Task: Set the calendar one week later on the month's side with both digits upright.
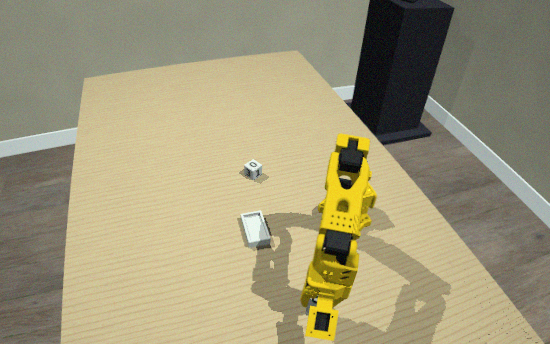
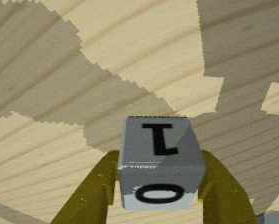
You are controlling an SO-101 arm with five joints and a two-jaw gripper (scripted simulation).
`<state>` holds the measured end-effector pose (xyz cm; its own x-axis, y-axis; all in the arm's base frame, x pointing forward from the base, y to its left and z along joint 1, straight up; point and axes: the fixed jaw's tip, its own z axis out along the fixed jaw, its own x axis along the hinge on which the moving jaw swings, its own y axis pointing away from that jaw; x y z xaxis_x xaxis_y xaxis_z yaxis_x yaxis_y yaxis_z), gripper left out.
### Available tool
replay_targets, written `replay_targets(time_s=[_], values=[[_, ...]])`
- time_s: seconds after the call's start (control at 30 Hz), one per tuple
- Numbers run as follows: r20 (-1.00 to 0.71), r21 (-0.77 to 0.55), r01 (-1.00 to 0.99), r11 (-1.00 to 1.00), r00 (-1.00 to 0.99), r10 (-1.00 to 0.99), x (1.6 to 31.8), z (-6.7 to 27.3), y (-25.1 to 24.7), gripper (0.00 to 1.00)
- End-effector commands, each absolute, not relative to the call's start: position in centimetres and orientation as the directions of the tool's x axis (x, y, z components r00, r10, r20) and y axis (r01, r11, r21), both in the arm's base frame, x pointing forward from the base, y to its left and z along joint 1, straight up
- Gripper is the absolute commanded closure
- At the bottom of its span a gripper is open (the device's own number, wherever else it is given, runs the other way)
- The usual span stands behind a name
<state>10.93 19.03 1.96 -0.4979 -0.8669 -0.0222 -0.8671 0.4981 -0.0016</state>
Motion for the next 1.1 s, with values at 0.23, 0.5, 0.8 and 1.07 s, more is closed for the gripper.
replay_targets(time_s=[0.23,0.5,0.8,1.07], values=[[-0.043,-0.002,-0.867,0.498,-0.498,-0.866,11.2,2.2,19.2,1.00],[-0.043,-0.002,-0.867,0.498,-0.498,-0.866,11.2,3.3,19.3,1.00],[-0.043,-0.001,-0.867,0.498,-0.498,-0.866,11.1,5.4,19.3,1.00],[-0.043,-0.001,-0.867,0.498,-0.498,-0.866,10.8,7.1,19.2,1.00]])
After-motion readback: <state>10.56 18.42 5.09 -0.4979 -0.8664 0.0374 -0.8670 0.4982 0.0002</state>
